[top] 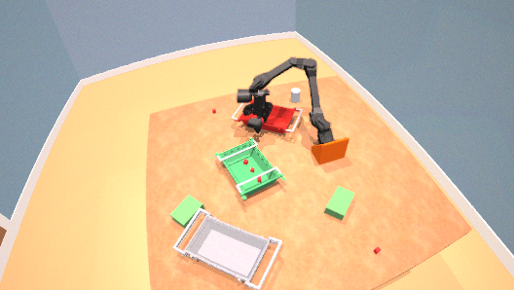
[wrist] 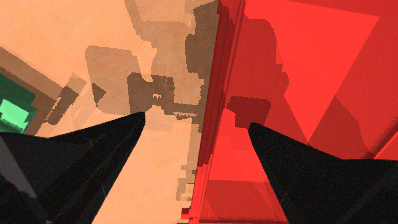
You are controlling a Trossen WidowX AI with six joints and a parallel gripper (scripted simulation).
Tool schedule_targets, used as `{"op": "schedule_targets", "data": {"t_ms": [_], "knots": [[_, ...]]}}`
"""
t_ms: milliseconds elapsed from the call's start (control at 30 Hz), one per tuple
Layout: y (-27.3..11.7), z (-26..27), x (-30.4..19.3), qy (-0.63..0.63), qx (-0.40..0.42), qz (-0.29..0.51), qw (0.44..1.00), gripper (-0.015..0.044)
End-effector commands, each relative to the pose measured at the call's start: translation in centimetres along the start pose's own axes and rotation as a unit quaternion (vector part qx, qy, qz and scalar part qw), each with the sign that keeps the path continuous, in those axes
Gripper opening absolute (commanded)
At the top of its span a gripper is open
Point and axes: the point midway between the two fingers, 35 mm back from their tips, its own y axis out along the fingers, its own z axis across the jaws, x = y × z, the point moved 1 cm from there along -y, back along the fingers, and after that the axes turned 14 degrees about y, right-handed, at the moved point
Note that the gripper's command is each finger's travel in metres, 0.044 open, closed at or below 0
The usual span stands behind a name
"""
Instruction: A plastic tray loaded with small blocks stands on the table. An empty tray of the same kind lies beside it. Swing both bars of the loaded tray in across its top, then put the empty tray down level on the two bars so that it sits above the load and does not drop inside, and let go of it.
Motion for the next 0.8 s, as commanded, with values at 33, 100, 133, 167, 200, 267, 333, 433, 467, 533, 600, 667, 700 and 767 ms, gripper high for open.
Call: {"op": "schedule_targets", "data": {"t_ms": [33,100,133,167,200,267,333,433,467,533,600,667,700,767], "knots": [[1.77,-0.2,-0.19,-0.004,0.0,-0.001,1.0,0.044],[2.01,-0.25,-0.21,-0.004,-0.001,-0.001,1.0,0.044],[2.01,-0.25,-0.21,-0.004,-0.001,-0.001,1.0,0.044],[2.01,-0.25,-0.21,-0.004,-0.001,-0.001,1.0,0.044],[2.01,-0.25,-0.21,-0.004,-0.001,-0.001,1.0,0.0425],[2.01,-0.25,-0.21,-0.004,-0.001,-0.001,1.0,0.0396],[2.01,-0.25,-0.21,-0.004,-0.001,-0.001,1.0,0.0367],[2.01,-0.25,-0.21,-0.004,-0.001,-0.001,1.0,0.0323],[2.01,-0.25,-0.21,-0.004,-0.001,-0.001,1.0,0.0308],[2.01,-0.25,-0.21,-0.004,-0.001,-0.001,1.0,0.0279],[2.01,-0.25,-0.21,-0.004,-0.001,-0.001,1.0,0.0249],[2.01,-0.25,-0.21,-0.004,-0.001,-0.001,1.0,0.0228],[2.01,-0.25,-0.21,-0.004,-0.001,-0.001,1.0,0.0221],[2.01,-0.25,-0.21,-0.004,-0.001,-0.001,1.0,0.0208]]}}
